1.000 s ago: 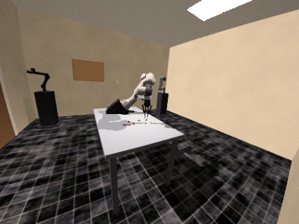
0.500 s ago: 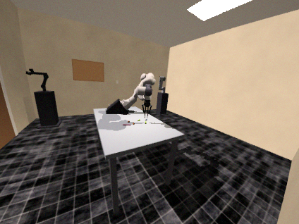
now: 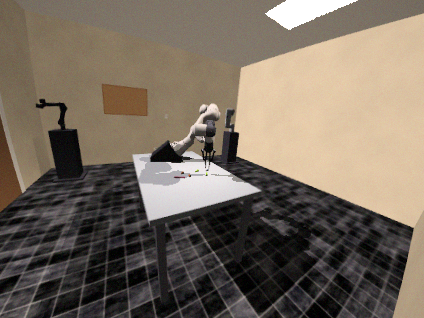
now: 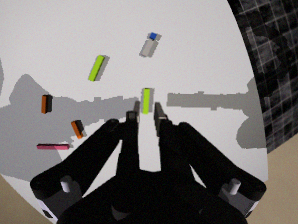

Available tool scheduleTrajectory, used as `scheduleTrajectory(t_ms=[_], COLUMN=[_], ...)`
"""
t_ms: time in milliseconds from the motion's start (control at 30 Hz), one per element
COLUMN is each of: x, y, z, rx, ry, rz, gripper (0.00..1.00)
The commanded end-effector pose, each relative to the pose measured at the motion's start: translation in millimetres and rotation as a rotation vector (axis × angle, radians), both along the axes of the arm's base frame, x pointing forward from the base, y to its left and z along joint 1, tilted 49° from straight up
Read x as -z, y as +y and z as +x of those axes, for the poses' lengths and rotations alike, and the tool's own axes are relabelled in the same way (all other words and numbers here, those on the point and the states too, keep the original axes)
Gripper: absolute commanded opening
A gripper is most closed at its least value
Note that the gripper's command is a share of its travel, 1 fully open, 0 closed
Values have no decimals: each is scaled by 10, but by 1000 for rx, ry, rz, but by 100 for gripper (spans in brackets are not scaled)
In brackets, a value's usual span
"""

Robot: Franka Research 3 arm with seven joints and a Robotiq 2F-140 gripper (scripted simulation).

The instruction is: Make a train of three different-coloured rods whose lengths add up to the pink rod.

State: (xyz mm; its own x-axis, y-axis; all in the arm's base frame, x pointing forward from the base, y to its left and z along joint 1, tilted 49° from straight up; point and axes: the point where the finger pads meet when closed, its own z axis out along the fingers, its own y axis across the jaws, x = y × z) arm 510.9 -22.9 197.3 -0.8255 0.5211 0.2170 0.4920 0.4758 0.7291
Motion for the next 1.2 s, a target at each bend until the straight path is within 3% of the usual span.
scheduleTrajectory(t_ms=[0,1167], x=[39,292], y=[27,301], z=[17,128], rx=[-2,-2], ry=[-5,-5], rz=[-3,-3], gripper=[15,15])
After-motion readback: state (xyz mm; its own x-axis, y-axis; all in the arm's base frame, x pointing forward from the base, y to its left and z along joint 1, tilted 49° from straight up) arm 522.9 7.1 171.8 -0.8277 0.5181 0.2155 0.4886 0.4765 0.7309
